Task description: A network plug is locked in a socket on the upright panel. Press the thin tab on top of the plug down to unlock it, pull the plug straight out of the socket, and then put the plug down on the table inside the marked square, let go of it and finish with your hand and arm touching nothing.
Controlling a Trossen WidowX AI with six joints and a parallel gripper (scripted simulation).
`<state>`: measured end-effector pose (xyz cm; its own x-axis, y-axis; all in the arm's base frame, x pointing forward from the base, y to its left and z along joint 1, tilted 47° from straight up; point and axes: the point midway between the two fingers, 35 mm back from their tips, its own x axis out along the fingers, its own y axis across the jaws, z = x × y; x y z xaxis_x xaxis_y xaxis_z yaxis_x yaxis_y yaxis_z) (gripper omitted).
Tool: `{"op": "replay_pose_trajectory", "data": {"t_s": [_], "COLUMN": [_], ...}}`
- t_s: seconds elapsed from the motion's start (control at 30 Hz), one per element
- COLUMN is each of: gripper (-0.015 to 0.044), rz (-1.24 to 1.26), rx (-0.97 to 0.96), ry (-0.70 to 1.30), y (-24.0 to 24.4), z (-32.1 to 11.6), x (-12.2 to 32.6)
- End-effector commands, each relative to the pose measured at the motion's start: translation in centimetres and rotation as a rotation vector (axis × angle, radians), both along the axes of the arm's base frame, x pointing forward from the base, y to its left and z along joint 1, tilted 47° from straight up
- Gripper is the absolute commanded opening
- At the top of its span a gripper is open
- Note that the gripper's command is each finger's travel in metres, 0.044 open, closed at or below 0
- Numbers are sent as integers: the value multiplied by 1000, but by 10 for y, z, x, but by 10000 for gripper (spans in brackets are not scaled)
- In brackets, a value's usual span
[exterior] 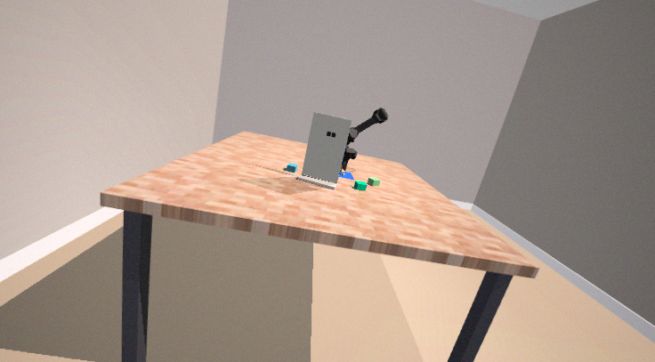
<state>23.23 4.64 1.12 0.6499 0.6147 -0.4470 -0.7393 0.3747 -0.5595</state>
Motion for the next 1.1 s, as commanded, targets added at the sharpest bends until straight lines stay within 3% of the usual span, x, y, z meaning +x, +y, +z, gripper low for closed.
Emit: {"op": "replay_pose_trajectory", "data": {"t_s": [0.0, 1.07], "gripper": [156, 156], "rz": [2, 3], "rx": [-1, -7], "ry": [0, 7], "y": [-1, -14], "z": [0, 7], "x": [-1, -13]}}
